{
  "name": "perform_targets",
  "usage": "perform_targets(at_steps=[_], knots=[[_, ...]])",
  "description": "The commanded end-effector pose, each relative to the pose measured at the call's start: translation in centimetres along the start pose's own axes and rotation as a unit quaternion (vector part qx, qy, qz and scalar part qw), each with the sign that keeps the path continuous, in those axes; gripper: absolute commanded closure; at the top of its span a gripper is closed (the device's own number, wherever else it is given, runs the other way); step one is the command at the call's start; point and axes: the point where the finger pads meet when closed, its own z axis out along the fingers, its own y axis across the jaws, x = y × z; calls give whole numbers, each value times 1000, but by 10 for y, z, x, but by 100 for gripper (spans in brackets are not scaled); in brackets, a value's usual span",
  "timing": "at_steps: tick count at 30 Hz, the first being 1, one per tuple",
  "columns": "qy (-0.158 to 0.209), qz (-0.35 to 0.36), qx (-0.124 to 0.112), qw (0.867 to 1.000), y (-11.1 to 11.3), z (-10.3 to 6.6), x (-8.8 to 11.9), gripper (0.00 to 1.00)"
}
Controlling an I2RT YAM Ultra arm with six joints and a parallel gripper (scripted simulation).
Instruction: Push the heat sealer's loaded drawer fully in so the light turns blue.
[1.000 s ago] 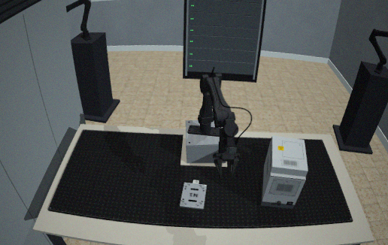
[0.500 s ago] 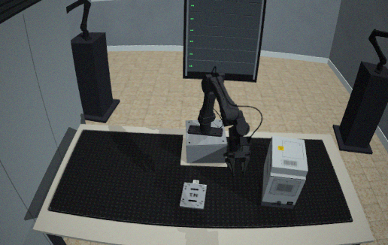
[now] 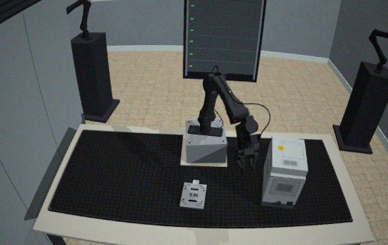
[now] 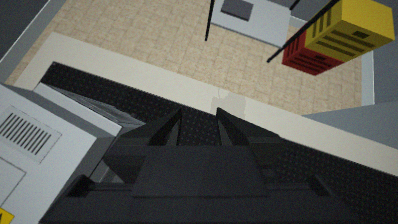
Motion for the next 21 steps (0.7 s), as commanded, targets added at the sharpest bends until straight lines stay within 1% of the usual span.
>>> perform_targets(at_steps=[1, 3, 5, 7, 8, 9, 10, 11, 12, 13, 15, 16, 18, 20, 21], knots=[[-27, -8, -12, 1000, 5, -25, -23, 55], [-26, 0, -4, 1000, 10, -26, -21, 55], [-5, -3, -4, 1000, 19, -19, -2, 55], [-9, -3, -4, 1000, 26, -20, -2, 55], [-15, -1, -4, 1000, 30, -22, -6, 55], [-29, 2, -5, 1000, 31, -27, -16, 55], [-21, -14, -25, 999, 37, -30, -16, 55], [-16, -29, -36, 999, 41, -31, -15, 55], [-11, -36, -43, 998, 39, -31, -14, 55], [-10, -42, -49, 998, 48, -33, -13, 55], [-10, -42, -50, 998, 56, -35, -10, 55], [-10, -34, -42, 998, 57, -35, -10, 55], [-10, -34, -42, 998, 57, -35, -10, 55], [11, -38, -41, 998, 65, -29, 10, 55], [10, -38, -41, 998, 69, -30, 11, 55]])
